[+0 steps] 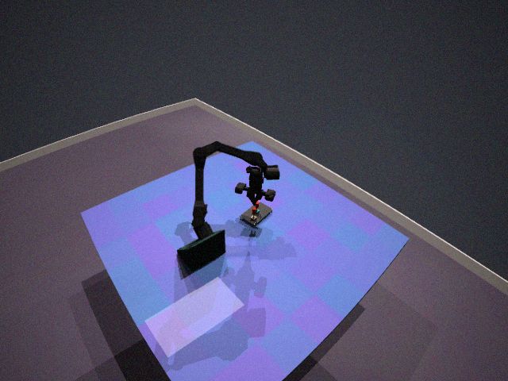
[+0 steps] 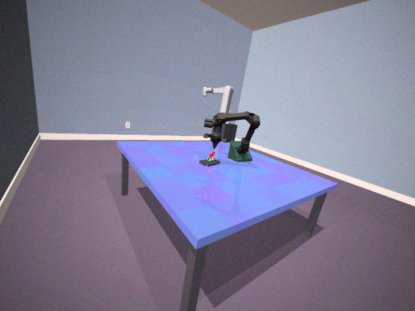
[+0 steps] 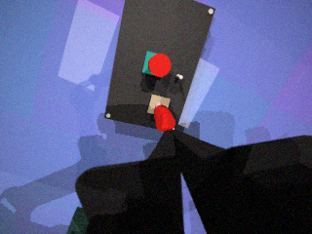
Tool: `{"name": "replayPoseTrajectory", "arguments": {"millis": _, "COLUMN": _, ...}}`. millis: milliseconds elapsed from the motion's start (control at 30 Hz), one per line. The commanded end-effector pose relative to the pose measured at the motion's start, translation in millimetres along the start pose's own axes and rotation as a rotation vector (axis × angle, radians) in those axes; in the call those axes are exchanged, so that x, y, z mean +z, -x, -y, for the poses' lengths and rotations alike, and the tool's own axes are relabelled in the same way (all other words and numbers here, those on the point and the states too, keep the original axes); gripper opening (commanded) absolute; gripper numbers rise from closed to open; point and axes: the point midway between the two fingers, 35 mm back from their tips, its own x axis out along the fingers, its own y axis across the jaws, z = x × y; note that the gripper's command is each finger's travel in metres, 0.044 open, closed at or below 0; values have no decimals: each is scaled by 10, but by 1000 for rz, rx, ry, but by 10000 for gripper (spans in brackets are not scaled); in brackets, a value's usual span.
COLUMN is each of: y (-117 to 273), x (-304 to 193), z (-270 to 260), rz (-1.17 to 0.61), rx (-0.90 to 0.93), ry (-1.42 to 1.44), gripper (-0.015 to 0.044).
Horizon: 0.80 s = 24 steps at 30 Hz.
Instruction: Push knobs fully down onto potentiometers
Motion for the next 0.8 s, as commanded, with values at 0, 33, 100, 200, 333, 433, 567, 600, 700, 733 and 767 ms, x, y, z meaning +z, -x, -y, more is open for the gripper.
{"name": "replayPoseTrajectory", "arguments": {"millis": 0, "y": -43, "x": 2, "z": 1, "rz": 4, "rx": 1, "ry": -5, "gripper": 0}}
{"name": "replayPoseTrajectory", "arguments": {"millis": 33, "y": -60, "x": 2, "z": 1, "rz": 4, "rx": 1, "ry": -5, "gripper": 0}}
{"name": "replayPoseTrajectory", "arguments": {"millis": 100, "y": -93, "x": 3, "z": 1, "rz": 4, "rx": 1, "ry": -5, "gripper": 0}}
{"name": "replayPoseTrajectory", "arguments": {"millis": 200, "y": -143, "x": 3, "z": 0, "rz": 4, "rx": 1, "ry": -5, "gripper": 0}}
{"name": "replayPoseTrajectory", "arguments": {"millis": 333, "y": -198, "x": 2, "z": -2, "rz": 5, "rx": 1, "ry": -5, "gripper": 0}}
{"name": "replayPoseTrajectory", "arguments": {"millis": 433, "y": -196, "x": 2, "z": -2, "rz": 5, "rx": 1, "ry": -5, "gripper": 0}}
{"name": "replayPoseTrajectory", "arguments": {"millis": 567, "y": -190, "x": 2, "z": -2, "rz": 5, "rx": 1, "ry": -5, "gripper": 0}}
{"name": "replayPoseTrajectory", "arguments": {"millis": 600, "y": -193, "x": 2, "z": -2, "rz": 5, "rx": 1, "ry": -5, "gripper": 0}}
{"name": "replayPoseTrajectory", "arguments": {"millis": 700, "y": -201, "x": 2, "z": -2, "rz": 5, "rx": 1, "ry": -5, "gripper": 0}}
{"name": "replayPoseTrajectory", "arguments": {"millis": 733, "y": -203, "x": 2, "z": -2, "rz": 5, "rx": 1, "ry": -5, "gripper": 0}}
{"name": "replayPoseTrajectory", "arguments": {"millis": 767, "y": -206, "x": 2, "z": -2, "rz": 5, "rx": 1, "ry": -5, "gripper": 0}}
